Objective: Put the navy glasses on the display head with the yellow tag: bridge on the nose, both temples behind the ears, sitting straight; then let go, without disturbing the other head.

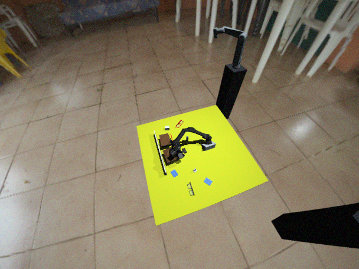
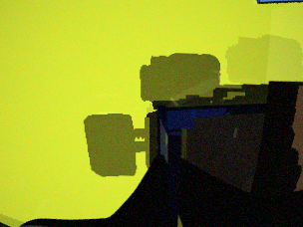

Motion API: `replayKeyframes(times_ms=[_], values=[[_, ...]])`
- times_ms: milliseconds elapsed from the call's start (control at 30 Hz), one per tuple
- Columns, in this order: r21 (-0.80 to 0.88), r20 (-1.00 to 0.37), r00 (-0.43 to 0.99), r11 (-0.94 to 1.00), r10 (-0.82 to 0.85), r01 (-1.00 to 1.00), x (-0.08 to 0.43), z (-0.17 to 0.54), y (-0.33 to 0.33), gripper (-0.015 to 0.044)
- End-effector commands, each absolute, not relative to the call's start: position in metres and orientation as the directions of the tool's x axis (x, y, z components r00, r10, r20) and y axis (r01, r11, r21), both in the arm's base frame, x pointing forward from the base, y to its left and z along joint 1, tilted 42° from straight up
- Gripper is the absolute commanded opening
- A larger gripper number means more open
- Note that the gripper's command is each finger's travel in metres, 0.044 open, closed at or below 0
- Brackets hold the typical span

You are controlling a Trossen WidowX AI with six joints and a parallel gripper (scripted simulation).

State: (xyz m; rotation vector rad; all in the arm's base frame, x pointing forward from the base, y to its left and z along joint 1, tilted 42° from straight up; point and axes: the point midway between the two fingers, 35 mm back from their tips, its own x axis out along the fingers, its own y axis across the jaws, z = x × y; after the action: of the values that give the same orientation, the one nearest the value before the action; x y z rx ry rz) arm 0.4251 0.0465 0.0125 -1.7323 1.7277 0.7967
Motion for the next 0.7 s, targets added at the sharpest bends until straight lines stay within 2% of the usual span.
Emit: replayKeyframes(times_ms=[0,400,533,667], values=[[0.022,-0.743,-0.005,-0.017,-0.669,-1.0,0.4254,0.0122,0.0456,0.0],[0.022,-0.743,-0.005,-0.017,-0.669,-1.0,0.4255,0.0088,0.0426,0.0],[0.02,-0.746,-0.007,-0.012,-0.666,-1.0,0.4253,0.0095,0.0442,0.0105],[0.02,-0.746,-0.007,-0.012,-0.666,-1.0,0.4253,0.0095,0.0442,0.0107]])
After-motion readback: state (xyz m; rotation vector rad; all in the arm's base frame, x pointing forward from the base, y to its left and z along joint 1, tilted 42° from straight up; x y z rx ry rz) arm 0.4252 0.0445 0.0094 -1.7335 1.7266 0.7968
